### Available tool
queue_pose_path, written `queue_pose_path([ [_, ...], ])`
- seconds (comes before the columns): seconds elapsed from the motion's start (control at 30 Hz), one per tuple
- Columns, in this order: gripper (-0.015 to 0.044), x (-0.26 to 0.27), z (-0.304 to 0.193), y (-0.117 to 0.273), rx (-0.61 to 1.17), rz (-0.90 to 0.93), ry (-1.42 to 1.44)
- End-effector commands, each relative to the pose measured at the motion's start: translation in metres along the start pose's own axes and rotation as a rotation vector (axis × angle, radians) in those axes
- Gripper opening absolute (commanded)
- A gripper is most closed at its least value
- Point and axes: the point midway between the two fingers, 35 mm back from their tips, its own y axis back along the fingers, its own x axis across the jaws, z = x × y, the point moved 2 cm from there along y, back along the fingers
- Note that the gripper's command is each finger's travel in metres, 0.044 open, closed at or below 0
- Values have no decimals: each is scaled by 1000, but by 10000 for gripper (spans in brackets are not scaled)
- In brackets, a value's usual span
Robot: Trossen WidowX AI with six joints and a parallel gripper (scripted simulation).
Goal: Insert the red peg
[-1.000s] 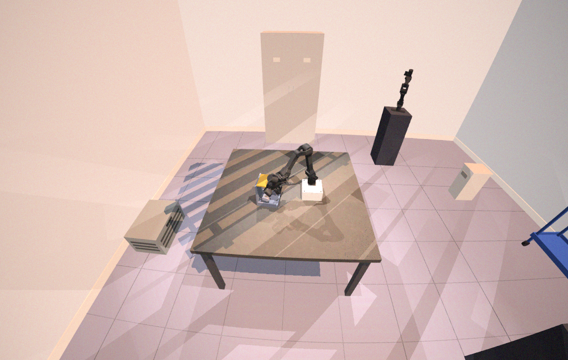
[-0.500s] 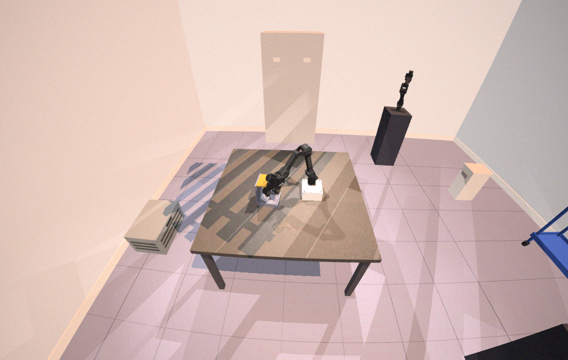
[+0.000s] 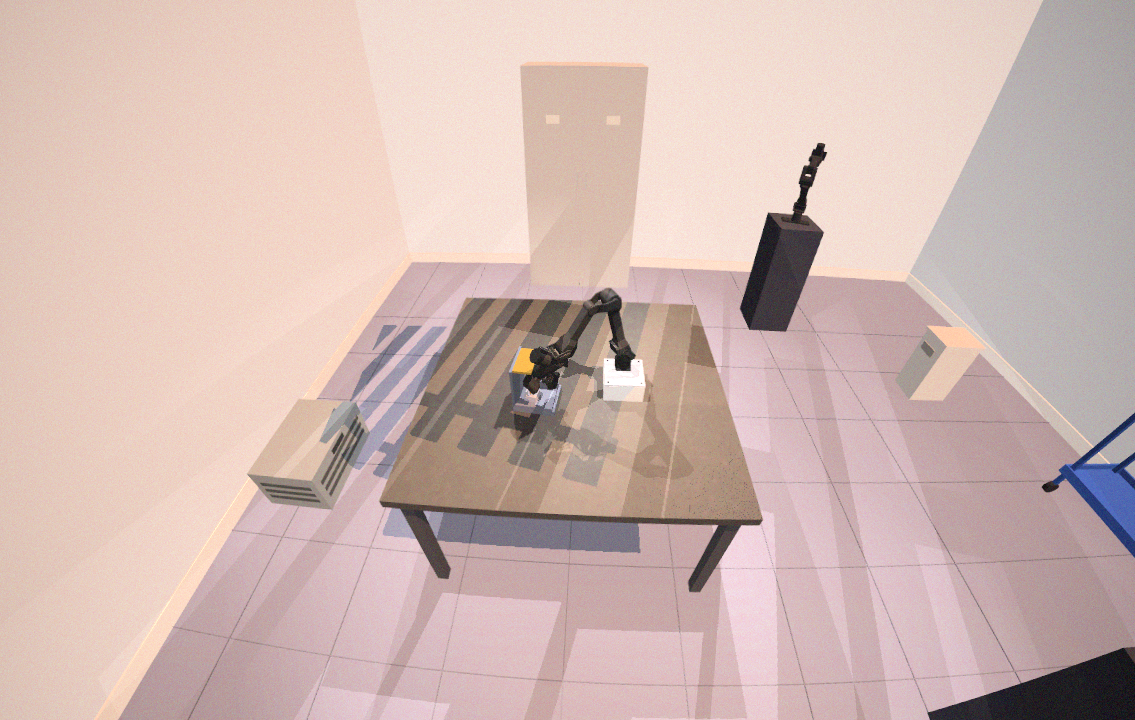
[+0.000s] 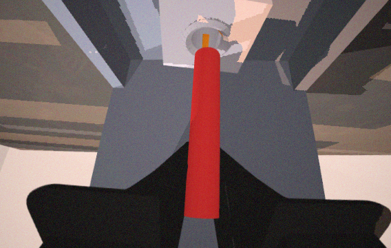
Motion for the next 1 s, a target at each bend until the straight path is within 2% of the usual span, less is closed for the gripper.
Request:
queue_pose_path([
  [0.0,0,1,8,-3,-8,-1,7],
  [0.97,0,1,25,-22,-8,-1,7],
])
